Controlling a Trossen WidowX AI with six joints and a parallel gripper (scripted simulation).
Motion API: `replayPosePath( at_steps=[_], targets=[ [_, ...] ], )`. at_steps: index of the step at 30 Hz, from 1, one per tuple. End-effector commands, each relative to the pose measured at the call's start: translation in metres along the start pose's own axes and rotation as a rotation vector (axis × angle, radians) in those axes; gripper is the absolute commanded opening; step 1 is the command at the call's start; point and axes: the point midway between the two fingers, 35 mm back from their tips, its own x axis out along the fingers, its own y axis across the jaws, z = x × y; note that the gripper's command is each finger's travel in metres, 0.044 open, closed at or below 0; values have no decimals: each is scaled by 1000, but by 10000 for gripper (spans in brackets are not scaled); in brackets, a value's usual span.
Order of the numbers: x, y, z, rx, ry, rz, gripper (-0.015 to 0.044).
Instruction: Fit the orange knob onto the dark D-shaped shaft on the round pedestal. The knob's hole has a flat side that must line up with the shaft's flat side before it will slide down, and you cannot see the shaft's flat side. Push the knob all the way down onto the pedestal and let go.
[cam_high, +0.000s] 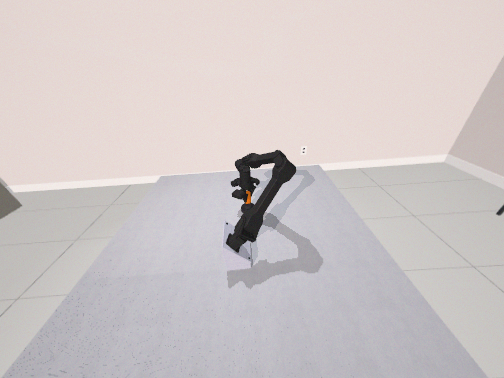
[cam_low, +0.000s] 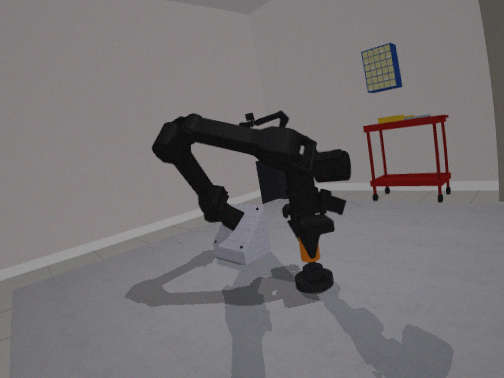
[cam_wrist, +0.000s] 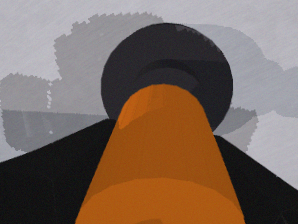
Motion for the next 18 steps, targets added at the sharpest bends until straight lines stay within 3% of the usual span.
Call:
replayPosePath(
  at_steps=[1,5,18],
  targets=[
    [-3,-1,1,-47,-5,-3,0],
    [-2,-2,2,-192,-5,-3,0],
    [2,-3,3,-203,-5,-3,0]
  ],
)
